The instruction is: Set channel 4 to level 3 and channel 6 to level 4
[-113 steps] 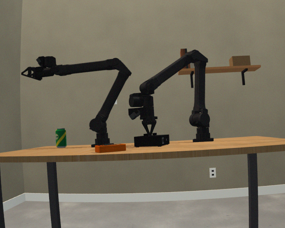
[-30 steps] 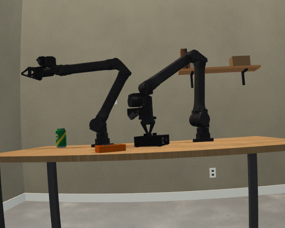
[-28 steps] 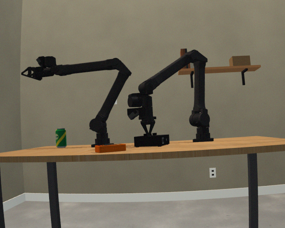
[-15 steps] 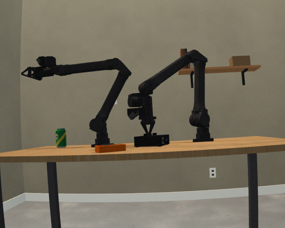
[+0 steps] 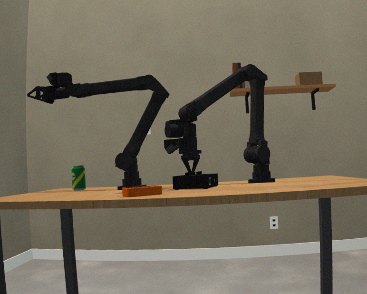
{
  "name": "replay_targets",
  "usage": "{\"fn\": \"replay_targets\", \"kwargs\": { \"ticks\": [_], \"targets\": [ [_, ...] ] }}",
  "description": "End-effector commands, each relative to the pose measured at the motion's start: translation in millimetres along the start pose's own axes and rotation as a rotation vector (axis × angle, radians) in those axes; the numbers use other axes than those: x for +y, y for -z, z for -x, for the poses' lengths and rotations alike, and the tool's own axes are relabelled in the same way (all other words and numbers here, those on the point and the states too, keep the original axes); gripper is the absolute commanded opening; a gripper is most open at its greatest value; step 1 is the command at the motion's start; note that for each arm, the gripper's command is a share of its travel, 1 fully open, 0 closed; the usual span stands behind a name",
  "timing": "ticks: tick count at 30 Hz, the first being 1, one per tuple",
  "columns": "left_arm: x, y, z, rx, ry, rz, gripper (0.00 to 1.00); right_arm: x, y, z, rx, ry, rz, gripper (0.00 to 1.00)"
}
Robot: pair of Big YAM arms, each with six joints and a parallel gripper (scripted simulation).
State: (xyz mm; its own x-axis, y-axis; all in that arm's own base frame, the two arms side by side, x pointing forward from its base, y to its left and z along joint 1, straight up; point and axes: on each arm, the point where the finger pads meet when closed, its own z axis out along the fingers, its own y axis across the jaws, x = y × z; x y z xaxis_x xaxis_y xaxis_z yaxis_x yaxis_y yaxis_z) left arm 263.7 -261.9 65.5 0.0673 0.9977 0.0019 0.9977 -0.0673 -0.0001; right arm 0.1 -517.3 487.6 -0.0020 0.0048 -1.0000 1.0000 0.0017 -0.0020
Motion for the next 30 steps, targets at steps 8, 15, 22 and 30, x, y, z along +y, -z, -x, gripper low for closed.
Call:
{"fn": "replay_targets", "kwargs": {
  "ticks": [8,15,22,30],
  "targets": [
    [8,11,5,-0.027,-0.005,0.028,0.0,-3,-5,41,-0.055,-0.009,-0.006,1.0],
    [16,32,12,-0.044,-0.005,0.048,0.0,-3,-5,41,-0.055,-0.009,-0.006,1.0],
    [16,45,12,-0.043,-0.005,0.046,0.0,-3,-5,41,-0.055,-0.009,-0.006,1.0],
    [15,62,11,-0.039,-0.005,0.041,0.0,-3,-5,41,-0.055,-0.009,-0.006,1.0]
  ]
}}
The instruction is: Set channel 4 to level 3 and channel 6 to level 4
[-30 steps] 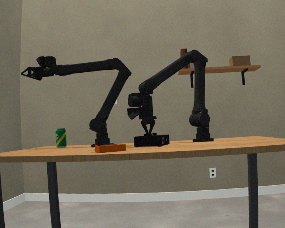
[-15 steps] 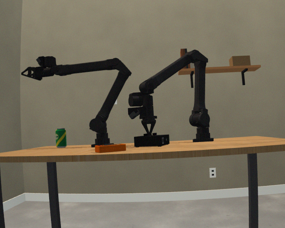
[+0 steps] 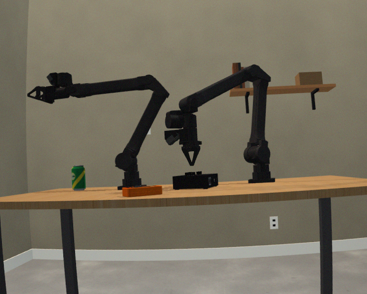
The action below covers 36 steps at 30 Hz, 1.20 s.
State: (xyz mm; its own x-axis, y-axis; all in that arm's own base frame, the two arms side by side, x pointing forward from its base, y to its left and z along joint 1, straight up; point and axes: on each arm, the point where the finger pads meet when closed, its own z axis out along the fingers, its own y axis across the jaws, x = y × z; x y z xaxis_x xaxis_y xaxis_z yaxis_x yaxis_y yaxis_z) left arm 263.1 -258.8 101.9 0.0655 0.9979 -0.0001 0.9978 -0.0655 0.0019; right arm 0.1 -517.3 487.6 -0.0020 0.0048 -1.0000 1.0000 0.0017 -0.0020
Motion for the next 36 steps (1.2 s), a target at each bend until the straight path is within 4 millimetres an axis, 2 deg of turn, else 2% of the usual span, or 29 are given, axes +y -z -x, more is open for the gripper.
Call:
{"fn": "replay_targets", "kwargs": {
  "ticks": [1,5,36],
  "targets": [
    [16.0,23.7,14.1,-0.032,-0.007,0.033,0.0,-2.6,-5.1,41.0,-0.055,-0.009,-0.006,1.0],
    [11.4,17.9,10.2,-0.024,-0.007,0.024,0.0,-2.6,-5.1,41.0,-0.055,-0.009,-0.006,1.0],
    [11.4,18.1,10.2,-0.024,-0.007,0.025,0.0,-2.6,-5.1,41.0,-0.055,-0.009,-0.006,1.0]
  ]
}}
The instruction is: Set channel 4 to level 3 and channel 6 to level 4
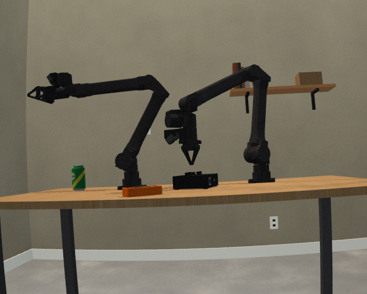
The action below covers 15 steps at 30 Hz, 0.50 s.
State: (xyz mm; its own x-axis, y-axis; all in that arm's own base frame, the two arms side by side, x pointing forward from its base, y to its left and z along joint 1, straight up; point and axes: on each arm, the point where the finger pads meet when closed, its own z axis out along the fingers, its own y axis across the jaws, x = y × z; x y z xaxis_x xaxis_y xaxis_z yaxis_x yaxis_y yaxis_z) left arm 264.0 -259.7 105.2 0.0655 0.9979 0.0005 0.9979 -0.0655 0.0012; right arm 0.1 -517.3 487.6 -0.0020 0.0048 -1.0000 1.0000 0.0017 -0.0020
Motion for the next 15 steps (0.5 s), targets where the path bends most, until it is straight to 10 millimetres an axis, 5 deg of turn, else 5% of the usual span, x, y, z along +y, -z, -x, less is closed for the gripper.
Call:
{"fn": "replay_targets", "kwargs": {
  "ticks": [1,13,14,15],
  "targets": [
    [10.4,14.9,9.3,-0.025,-0.007,0.025,0.0,-2.6,-5.1,41.0,-0.055,-0.009,-0.006,1.0],
    [10.4,14.9,9.3,-0.025,-0.007,0.025,0.0,-2.6,-5.1,41.0,-0.055,-0.009,-0.006,1.0],
    [10.5,15.2,9.4,-0.025,-0.007,0.026,1.0,-2.6,-5.1,41.0,-0.055,-0.009,-0.006,1.0],
    [11.1,17.3,9.9,-0.027,-0.007,0.027,1.0,-2.6,-5.1,41.0,-0.055,-0.009,-0.006,1.0]
  ]
}}
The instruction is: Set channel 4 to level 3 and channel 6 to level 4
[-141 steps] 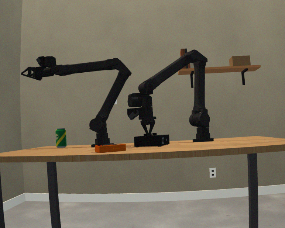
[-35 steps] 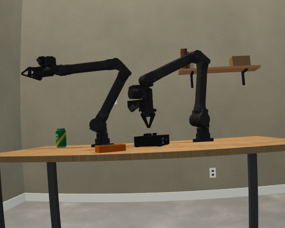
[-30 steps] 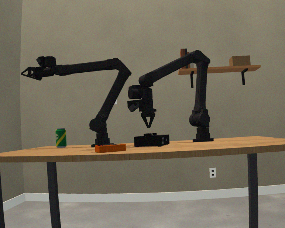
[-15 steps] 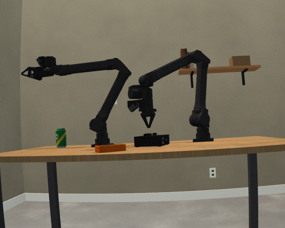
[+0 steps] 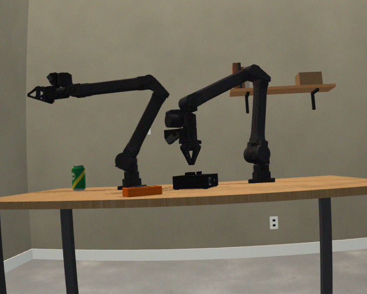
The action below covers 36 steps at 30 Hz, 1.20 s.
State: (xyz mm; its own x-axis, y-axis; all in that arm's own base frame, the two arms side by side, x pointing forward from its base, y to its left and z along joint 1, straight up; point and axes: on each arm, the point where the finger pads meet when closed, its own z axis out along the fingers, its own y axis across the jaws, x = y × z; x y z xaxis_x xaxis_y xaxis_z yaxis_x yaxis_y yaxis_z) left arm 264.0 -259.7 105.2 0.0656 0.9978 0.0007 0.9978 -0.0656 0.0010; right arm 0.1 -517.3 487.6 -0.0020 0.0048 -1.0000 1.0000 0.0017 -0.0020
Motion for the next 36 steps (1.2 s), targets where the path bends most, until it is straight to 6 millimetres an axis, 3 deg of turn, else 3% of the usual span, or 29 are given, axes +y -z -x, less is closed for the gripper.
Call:
{"fn": "replay_targets", "kwargs": {
  "ticks": [1,9,20,25,28,36],
  "targets": [
    [13,23,12,-0.033,-0.007,0.035,1.0,-3,-5,41,-0.055,-0.009,-0.006,1.0],
    [14,45,13,-0.045,-0.007,0.049,1.0,-3,-5,41,-0.055,-0.009,-0.006,1.0],
    [11,107,10,-0.046,-0.006,0.05,1.0,-3,-5,41,-0.055,-0.009,-0.006,1.0],
    [12,110,11,-0.033,-0.006,0.035,1.0,-3,-5,41,-0.055,-0.009,-0.006,1.0],
    [11,122,10,-0.043,-0.006,0.047,1.0,-3,-5,41,-0.055,-0.009,-0.006,1.0],
    [13,123,11,-0.048,-0.007,0.052,1.0,-3,-5,41,-0.055,-0.009,-0.006,1.0]
  ]
}}
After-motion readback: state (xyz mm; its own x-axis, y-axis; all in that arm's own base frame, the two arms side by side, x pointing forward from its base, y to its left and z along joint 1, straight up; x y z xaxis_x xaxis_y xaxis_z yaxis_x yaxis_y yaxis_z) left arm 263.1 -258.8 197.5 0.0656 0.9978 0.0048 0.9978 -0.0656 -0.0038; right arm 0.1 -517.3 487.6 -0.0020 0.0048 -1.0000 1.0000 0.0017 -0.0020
